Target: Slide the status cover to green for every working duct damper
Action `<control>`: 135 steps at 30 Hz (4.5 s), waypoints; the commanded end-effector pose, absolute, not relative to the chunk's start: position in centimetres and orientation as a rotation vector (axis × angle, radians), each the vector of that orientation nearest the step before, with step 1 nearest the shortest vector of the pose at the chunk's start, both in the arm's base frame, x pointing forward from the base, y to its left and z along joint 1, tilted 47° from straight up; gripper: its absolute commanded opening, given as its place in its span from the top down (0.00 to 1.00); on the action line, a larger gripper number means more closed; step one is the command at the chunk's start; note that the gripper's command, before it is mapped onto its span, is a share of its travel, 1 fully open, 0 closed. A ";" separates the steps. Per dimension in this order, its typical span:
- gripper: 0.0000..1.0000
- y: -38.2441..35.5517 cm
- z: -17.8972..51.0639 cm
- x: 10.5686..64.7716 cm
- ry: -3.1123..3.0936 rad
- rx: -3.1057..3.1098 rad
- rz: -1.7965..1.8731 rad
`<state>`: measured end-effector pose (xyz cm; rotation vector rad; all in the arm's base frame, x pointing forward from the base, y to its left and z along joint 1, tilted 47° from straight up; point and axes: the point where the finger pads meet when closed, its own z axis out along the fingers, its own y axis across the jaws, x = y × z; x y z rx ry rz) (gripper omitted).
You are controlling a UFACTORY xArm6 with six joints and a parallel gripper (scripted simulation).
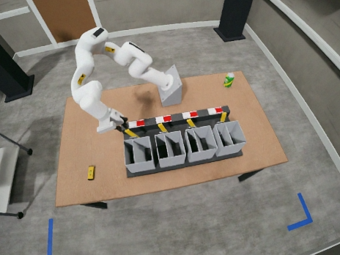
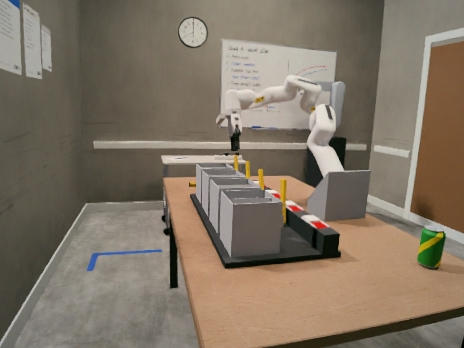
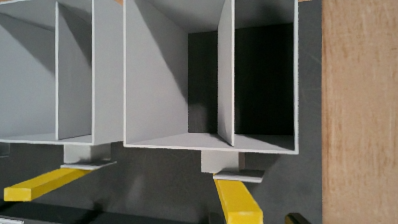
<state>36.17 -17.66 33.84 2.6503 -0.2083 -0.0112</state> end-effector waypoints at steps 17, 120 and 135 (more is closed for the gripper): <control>0.61 -17.9 33.6 36.2 -0.208 2.651 -0.005; 0.81 -21.3 27.2 35.9 -0.208 2.651 -0.005; 0.81 -21.6 27.3 35.9 -0.210 2.681 -0.002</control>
